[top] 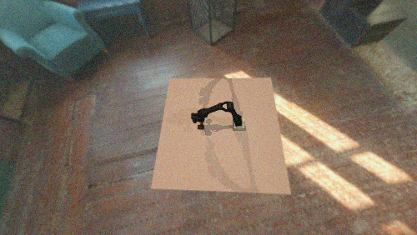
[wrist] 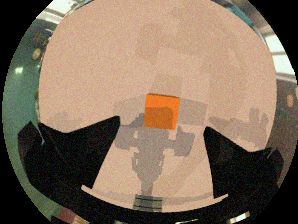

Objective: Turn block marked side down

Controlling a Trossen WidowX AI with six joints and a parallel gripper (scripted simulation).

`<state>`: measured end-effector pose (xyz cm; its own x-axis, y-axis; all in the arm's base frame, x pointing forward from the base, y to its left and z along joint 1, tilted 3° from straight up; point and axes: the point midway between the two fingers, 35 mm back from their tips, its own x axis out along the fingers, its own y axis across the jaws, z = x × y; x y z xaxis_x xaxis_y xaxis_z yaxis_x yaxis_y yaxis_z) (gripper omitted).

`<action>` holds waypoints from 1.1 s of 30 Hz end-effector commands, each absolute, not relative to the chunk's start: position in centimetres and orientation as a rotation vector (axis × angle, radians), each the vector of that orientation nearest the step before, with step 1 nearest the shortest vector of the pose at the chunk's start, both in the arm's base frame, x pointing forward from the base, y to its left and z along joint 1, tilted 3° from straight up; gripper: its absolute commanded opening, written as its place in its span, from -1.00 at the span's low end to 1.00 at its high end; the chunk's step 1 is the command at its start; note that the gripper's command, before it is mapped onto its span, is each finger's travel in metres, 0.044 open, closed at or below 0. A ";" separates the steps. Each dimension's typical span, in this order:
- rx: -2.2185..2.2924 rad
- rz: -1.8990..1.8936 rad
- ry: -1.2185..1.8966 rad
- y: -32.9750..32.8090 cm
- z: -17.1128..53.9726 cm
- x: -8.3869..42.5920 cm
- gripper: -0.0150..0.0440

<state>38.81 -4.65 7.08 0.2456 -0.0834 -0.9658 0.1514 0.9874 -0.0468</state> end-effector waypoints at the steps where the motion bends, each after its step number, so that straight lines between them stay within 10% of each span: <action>1: 0.082 -0.159 1.436 -4.7 7.9 39.4 1.00; 33: 0.090 -0.158 1.514 -4.9 2.5 39.7 1.00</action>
